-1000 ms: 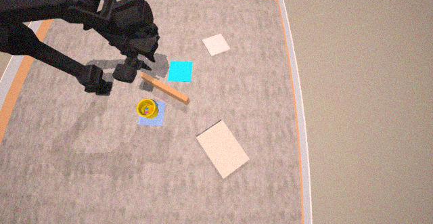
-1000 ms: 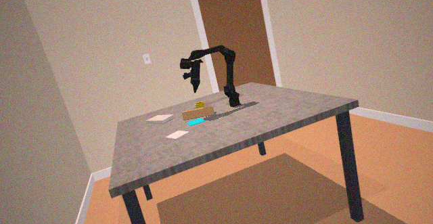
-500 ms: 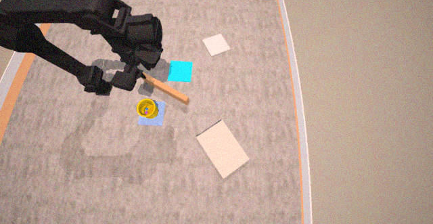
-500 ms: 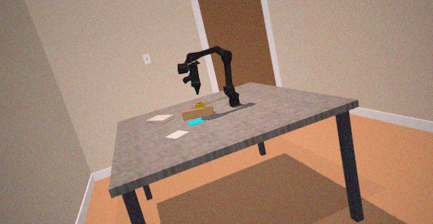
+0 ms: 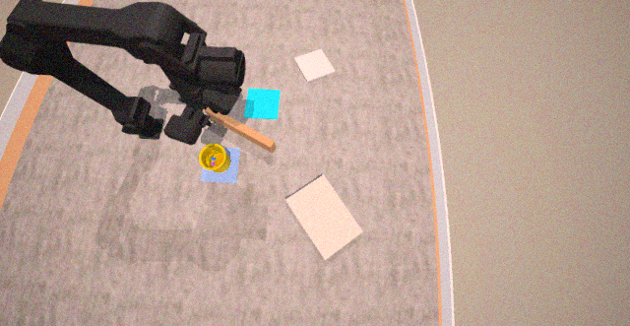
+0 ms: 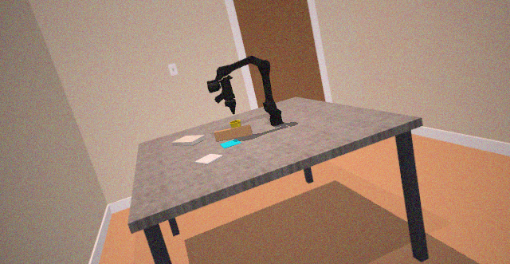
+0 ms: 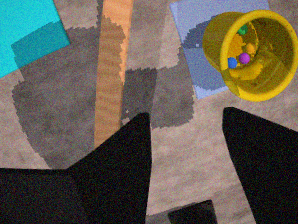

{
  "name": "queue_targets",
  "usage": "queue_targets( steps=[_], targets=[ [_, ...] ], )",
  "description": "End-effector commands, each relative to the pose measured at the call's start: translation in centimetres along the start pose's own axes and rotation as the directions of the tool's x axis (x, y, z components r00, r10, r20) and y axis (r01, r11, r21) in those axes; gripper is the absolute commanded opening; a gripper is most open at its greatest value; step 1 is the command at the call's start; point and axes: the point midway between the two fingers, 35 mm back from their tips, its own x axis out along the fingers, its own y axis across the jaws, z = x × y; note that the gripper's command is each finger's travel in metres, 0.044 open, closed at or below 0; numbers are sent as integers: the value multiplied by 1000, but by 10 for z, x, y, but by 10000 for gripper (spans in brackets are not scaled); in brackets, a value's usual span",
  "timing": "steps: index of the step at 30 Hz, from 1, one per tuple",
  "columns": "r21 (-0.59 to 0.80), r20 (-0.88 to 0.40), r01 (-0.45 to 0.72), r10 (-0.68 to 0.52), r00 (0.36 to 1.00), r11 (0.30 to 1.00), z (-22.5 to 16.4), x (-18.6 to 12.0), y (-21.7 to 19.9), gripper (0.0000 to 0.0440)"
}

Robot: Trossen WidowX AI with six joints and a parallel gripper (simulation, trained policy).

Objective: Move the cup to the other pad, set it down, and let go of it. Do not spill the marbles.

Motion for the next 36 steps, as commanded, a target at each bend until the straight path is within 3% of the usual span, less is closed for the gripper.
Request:
queue_targets(
  steps=[1, 20, 36],
  targets=[
    [-3, -28, 13, -13, 1000, 1000, 2, 11, -4, 160],
    [-29, -97, 30, -33, 995, 999, 6, 52, -26, 195],
    [-130, -143, 13, -32, 989, 991, 4, 96, -38, 202]
  ],
)
